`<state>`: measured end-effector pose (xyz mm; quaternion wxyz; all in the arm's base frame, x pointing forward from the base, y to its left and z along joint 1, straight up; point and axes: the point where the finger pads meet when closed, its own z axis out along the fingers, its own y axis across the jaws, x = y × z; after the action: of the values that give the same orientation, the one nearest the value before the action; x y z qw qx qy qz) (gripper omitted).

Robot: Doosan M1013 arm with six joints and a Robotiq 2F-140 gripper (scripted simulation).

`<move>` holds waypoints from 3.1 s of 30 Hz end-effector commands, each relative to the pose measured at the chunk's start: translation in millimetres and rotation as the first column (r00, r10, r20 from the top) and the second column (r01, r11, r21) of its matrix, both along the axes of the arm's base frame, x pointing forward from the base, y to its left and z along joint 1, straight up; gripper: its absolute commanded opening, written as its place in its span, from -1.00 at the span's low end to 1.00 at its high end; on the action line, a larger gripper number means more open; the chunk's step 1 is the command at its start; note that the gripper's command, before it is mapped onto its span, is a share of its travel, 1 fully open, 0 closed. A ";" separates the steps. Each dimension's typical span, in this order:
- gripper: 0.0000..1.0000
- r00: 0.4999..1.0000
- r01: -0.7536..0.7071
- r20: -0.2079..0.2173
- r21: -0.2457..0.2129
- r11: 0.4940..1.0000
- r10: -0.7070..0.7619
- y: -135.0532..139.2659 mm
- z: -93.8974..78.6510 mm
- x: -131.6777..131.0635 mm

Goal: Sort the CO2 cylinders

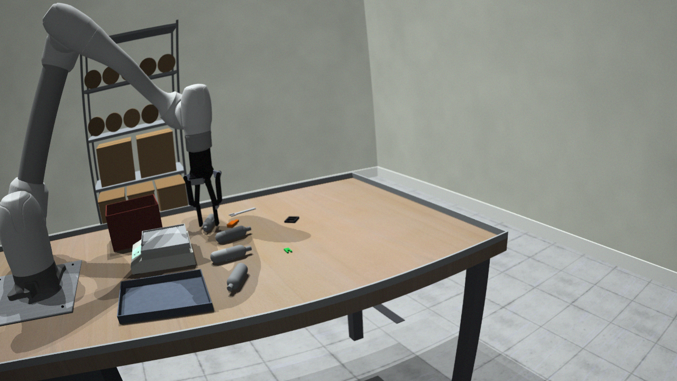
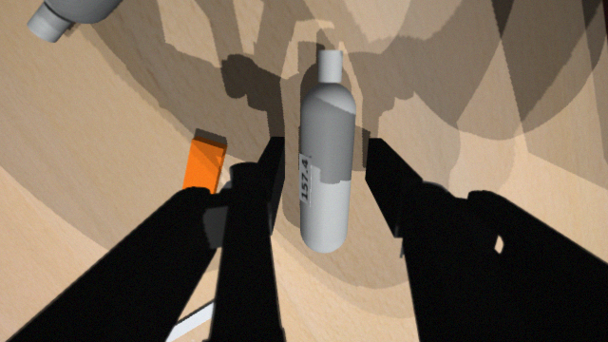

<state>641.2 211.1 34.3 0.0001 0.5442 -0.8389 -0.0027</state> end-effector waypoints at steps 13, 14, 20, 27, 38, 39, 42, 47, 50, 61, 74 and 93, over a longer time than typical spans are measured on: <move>-0.19 1.000 0.000 0.001 0.001 1.000 0.000 0.3 -2.5 0.5; -0.80 1.000 0.000 0.001 0.001 1.000 0.000 0.3 -2.5 0.5; -0.80 1.000 0.000 0.001 0.001 1.000 0.000 0.3 -2.5 0.5; -0.80 1.000 0.000 0.001 0.001 1.000 0.000 0.3 2.9 0.5; -0.80 1.000 0.000 0.001 0.001 1.000 0.000 0.0 69.4 0.7; -0.80 1.000 0.000 0.001 0.001 1.000 0.000 -0.1 80.3 0.7; -0.80 1.000 0.000 0.001 0.001 1.000 0.000 -0.2 112.2 0.8; -0.80 1.000 0.000 0.001 0.001 1.000 0.000 -0.4 152.5 0.9; -0.80 1.000 0.000 0.001 0.001 1.000 0.000 -0.5 164.2 0.9; -0.80 1.000 0.000 0.001 0.001 1.000 0.000 -0.5 167.6 0.9; -0.80 0.941 -0.337 0.003 0.001 0.941 0.337 -132.5 169.2 -110.5; -0.80 0.937 -0.349 0.003 0.001 0.937 0.349 -194.2 143.8 -175.1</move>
<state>465.6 16.9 184.5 -0.0004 0.6845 -0.7290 -0.0027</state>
